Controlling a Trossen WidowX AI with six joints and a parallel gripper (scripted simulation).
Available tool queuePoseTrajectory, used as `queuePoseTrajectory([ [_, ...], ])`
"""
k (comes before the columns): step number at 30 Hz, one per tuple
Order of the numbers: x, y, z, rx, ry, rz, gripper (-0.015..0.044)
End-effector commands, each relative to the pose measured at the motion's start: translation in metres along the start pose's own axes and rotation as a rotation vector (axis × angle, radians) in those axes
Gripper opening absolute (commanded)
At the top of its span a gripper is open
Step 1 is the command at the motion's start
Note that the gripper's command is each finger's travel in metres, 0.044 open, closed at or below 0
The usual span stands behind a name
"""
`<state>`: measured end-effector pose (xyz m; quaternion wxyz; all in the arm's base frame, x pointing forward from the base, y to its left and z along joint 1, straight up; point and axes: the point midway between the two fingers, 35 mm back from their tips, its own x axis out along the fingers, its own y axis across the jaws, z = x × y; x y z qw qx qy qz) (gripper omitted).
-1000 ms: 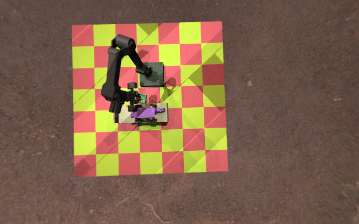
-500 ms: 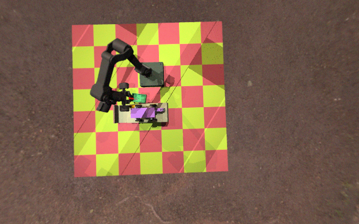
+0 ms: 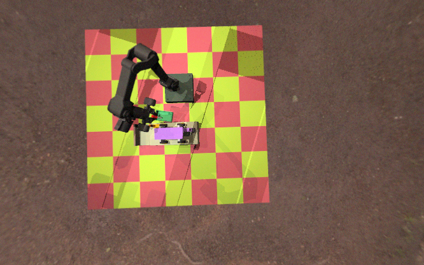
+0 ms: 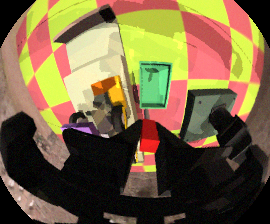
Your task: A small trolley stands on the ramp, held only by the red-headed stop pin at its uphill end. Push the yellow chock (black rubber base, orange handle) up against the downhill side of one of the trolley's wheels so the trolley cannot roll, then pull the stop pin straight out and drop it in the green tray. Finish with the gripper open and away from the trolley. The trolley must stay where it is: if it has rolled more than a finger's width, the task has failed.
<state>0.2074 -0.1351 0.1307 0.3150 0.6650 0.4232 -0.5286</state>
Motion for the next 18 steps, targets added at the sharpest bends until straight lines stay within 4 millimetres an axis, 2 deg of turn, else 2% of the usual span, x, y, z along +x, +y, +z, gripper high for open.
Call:
queuePoseTrajectory([
  [1, 0.0001, -0.0009, -0.0004, 0.111, -0.017, 0.015, 0.0000],
  [18, 0.0003, -0.0025, -0.0032, 0.637, -0.072, 0.093, 0.0000],
])
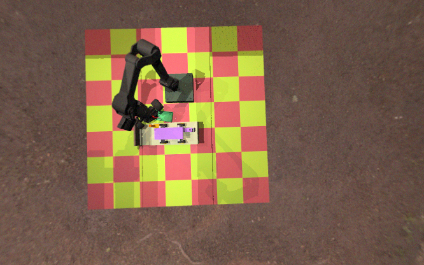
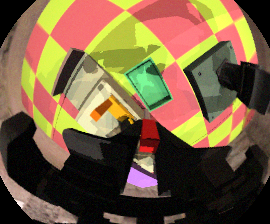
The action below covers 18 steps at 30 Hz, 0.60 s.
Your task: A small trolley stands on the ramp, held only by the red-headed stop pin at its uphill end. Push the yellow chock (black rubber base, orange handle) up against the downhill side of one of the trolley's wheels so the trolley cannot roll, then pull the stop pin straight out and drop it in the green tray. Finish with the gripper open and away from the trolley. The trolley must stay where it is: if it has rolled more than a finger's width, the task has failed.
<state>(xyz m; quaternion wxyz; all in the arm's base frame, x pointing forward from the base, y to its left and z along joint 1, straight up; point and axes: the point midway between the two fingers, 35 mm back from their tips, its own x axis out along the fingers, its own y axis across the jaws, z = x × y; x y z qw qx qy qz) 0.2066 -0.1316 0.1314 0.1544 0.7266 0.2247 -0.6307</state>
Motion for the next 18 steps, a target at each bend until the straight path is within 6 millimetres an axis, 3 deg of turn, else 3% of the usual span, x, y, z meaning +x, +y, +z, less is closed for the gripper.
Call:
queuePoseTrajectory([
  [1, 0.0002, -0.0005, -0.0003, 0.111, -0.017, 0.013, 0.0000],
  [18, 0.0006, -0.0021, -0.0034, 0.629, -0.083, 0.086, 0.0000],
])
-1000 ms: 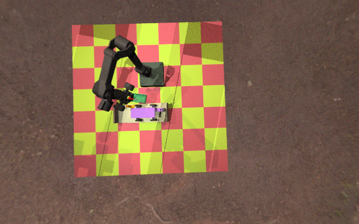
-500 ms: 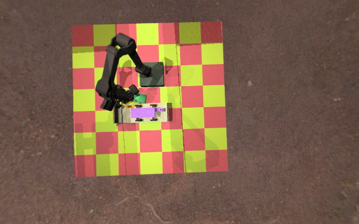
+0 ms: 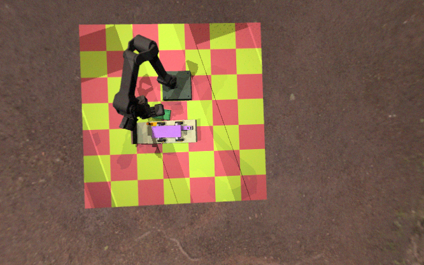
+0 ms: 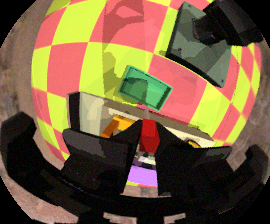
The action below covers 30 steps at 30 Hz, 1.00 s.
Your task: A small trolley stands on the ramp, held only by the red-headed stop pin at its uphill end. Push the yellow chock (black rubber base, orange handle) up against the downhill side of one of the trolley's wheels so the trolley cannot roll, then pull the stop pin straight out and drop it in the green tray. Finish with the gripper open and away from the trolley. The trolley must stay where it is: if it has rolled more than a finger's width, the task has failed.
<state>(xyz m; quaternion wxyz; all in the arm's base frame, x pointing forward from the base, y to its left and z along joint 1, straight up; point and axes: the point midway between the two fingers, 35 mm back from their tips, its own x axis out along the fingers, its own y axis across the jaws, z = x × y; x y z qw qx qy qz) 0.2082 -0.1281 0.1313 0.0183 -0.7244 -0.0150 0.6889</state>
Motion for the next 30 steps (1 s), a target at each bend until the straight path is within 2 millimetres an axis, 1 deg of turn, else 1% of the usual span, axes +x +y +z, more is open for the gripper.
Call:
queuePoseTrajectory([
  [1, 0.000, 0.000, 0.000, 0.112, -0.008, 0.021, 0.0000],
  [8, -0.001, -0.001, -0.001, 0.305, -0.017, 0.056, 0.0000],
  [14, 0.000, -0.001, -0.001, 0.310, -0.017, 0.057, 0.0000],
  [23, 0.018, -0.004, 0.022, 0.314, -0.020, 0.057, 0.0000],
  [30, 0.022, -0.004, 0.024, 0.314, -0.027, 0.083, 0.0000],
])
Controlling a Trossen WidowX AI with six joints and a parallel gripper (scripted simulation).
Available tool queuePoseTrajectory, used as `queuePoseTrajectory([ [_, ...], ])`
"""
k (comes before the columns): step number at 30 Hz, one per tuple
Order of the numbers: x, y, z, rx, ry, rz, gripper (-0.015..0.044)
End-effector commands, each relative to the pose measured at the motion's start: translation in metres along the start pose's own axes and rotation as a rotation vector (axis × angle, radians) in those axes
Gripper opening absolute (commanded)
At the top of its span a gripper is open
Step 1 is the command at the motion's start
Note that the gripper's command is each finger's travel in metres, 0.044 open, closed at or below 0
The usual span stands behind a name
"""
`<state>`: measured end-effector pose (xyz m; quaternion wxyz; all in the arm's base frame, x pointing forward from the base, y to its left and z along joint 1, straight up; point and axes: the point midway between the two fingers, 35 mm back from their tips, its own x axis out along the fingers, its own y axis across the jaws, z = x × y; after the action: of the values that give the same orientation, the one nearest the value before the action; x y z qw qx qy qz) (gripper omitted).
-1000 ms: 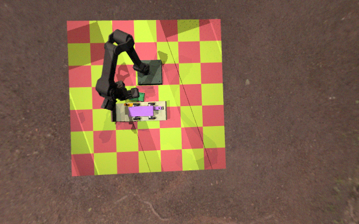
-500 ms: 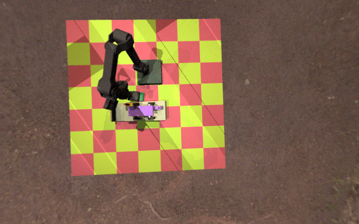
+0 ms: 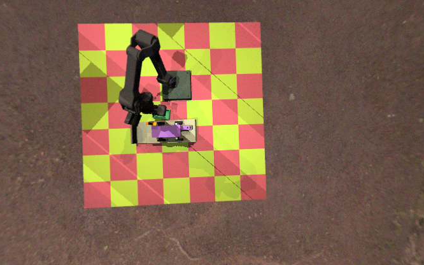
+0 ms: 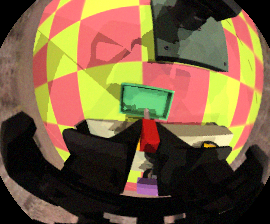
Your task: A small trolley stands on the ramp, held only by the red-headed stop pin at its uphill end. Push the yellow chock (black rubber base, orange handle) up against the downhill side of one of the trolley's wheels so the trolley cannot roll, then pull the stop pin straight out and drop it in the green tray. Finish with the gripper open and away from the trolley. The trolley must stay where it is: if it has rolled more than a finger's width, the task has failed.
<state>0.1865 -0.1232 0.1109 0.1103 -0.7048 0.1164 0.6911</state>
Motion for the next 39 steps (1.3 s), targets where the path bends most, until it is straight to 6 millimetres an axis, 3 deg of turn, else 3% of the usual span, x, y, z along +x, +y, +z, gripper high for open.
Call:
queuePoseTrajectory([
  [1, 0.005, 0.001, 0.001, -0.003, -0.002, 0.041, 0.0000],
  [9, 0.030, 0.010, 0.000, -0.003, 0.003, 0.163, 0.0000],
  [19, 0.062, 0.027, 0.000, -0.003, 0.003, 0.169, 0.0000],
  [23, 0.064, 0.028, 0.001, -0.003, 0.003, 0.169, 0.0000],
  [30, 0.065, 0.025, 0.001, -0.003, 0.003, 0.169, 0.0184],
  [39, 0.067, 0.018, 0.000, -0.003, 0.003, 0.168, 0.0190],
])
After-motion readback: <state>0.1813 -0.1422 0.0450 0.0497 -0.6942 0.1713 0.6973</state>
